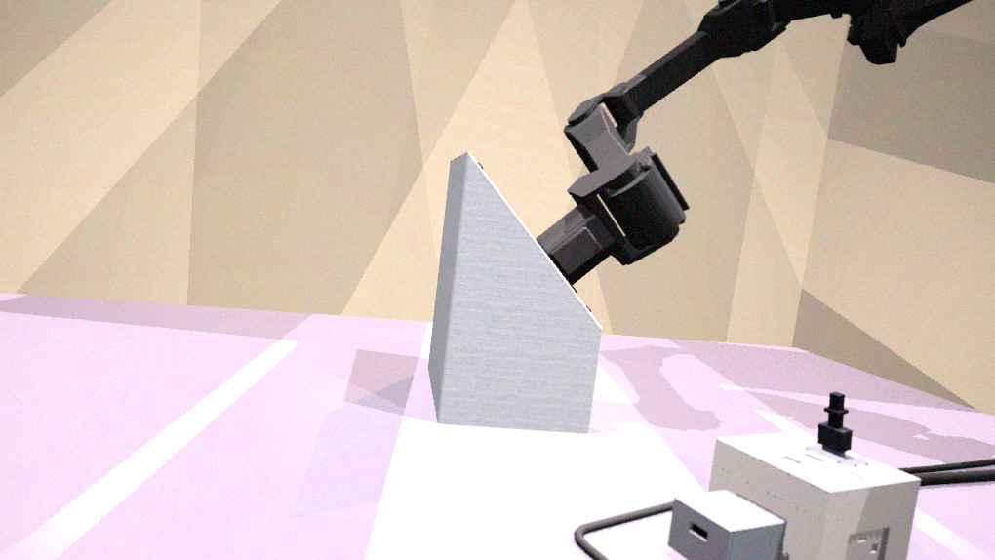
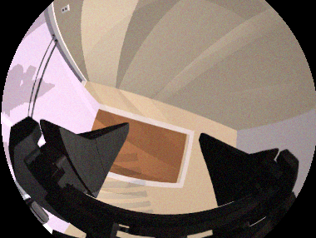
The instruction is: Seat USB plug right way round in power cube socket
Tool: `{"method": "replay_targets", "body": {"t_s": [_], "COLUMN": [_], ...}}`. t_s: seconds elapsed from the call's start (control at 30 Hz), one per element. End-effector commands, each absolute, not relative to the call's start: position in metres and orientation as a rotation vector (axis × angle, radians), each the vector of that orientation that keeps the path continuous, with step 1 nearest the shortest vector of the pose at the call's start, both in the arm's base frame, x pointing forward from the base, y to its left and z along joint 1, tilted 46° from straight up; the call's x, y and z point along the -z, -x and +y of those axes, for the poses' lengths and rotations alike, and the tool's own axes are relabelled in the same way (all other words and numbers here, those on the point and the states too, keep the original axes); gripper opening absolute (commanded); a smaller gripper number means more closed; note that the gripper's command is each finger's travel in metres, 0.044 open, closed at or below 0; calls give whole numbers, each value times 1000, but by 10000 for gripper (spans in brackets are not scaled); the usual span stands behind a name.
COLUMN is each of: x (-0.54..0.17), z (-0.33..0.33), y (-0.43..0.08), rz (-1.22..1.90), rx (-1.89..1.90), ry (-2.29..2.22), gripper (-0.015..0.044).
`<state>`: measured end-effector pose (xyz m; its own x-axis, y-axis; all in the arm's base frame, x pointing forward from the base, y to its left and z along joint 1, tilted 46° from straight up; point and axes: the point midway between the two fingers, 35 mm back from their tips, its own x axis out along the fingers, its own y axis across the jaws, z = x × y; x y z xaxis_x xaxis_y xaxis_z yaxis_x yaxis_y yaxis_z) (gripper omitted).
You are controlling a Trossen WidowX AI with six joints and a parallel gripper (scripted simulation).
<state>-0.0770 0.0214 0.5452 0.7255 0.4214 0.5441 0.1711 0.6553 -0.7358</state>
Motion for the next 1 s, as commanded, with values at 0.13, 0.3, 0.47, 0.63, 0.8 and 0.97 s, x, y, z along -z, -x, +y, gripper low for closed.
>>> {"method": "replay_targets", "body": {"t_s": [0.13,0.3,0.47,0.63,0.8,0.97], "x": [-534,-504,-446,-364,-275,-189], "z": [47,56,74,82,84,82], "y": [-6,-86,-176,-246,-288,-301], "rz": [-580,-353,-120,93,235,308], "rx": [-270,-328,-536,-796,-1095,-1384], "ry": [997,1045,1161,1218,1220,1119], "gripper": [440,440,440,440,440,440]}}
